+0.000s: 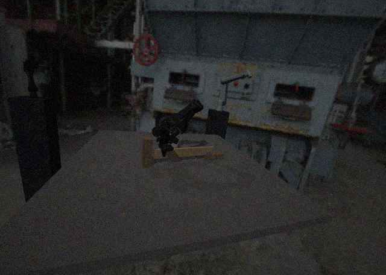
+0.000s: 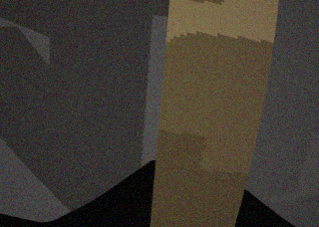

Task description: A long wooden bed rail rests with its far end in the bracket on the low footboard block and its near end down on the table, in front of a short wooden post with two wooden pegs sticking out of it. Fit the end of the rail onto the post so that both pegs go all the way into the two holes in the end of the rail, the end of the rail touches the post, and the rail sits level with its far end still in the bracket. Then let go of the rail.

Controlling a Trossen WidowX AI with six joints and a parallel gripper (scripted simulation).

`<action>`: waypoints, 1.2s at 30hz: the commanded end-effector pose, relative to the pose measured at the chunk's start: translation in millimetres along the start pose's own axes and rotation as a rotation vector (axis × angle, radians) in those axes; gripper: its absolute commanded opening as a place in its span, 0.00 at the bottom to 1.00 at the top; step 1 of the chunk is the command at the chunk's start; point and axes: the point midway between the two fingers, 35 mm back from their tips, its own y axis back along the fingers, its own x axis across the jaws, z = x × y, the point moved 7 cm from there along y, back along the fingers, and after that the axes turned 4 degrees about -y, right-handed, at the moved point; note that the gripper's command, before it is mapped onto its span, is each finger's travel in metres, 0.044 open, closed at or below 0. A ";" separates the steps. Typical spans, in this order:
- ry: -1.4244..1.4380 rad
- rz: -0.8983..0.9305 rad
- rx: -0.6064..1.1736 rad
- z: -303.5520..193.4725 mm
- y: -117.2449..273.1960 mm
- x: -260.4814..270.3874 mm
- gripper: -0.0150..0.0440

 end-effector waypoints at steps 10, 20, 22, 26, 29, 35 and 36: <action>0.000 -0.011 0.007 -5.8 3.8 -0.8 0.25; 0.000 -0.012 0.007 -7.9 3.9 -0.9 0.25; 0.000 -0.012 0.007 -8.3 3.9 -1.0 0.25; 0.000 -0.012 0.007 -9.1 3.9 -1.0 0.25; 0.000 -0.012 0.007 -9.7 3.9 -1.0 0.25; 0.000 -0.012 0.007 -10.9 4.0 -1.1 0.25; 0.000 -0.012 0.007 -11.1 4.0 -1.1 0.25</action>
